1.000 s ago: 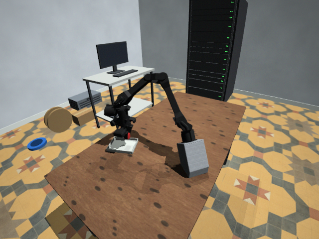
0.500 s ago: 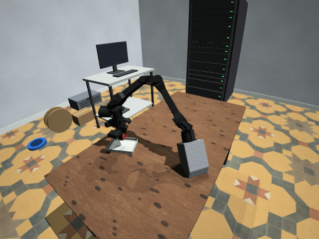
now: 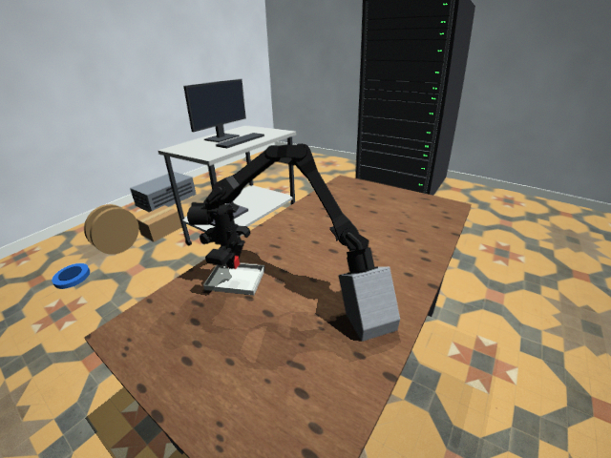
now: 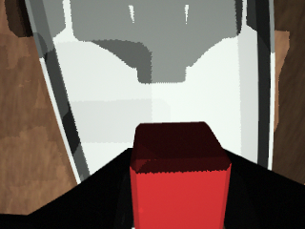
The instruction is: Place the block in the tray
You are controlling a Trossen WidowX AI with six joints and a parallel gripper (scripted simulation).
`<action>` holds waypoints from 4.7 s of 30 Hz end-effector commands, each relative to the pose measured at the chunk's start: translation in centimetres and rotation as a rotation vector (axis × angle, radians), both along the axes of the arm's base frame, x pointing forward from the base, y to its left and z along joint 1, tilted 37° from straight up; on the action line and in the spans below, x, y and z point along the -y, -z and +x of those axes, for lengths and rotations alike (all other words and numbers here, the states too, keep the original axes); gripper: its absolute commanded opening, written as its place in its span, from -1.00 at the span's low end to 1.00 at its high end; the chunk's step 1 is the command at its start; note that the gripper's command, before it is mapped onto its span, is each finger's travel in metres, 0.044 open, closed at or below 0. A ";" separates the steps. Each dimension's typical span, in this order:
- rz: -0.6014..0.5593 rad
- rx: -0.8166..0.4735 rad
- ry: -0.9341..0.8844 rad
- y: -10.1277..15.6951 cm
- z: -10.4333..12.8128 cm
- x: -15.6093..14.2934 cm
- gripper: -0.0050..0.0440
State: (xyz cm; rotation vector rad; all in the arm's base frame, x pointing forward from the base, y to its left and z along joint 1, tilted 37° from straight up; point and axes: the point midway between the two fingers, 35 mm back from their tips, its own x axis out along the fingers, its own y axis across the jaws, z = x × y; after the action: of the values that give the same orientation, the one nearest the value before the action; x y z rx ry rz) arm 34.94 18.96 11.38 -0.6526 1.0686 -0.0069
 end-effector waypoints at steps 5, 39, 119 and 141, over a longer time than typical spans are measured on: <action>0.011 0.020 0.001 -0.8 0.1 -0.1 -0.80; 0.011 0.020 0.001 3.2 2.9 1.3 -0.80; 0.011 0.020 0.001 3.6 3.0 1.3 -0.80; 0.011 0.020 0.001 3.6 3.0 1.3 0.15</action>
State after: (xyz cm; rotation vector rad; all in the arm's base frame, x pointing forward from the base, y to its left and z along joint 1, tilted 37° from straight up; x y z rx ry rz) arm 37.89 17.49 7.22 -0.6518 1.0631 -0.0165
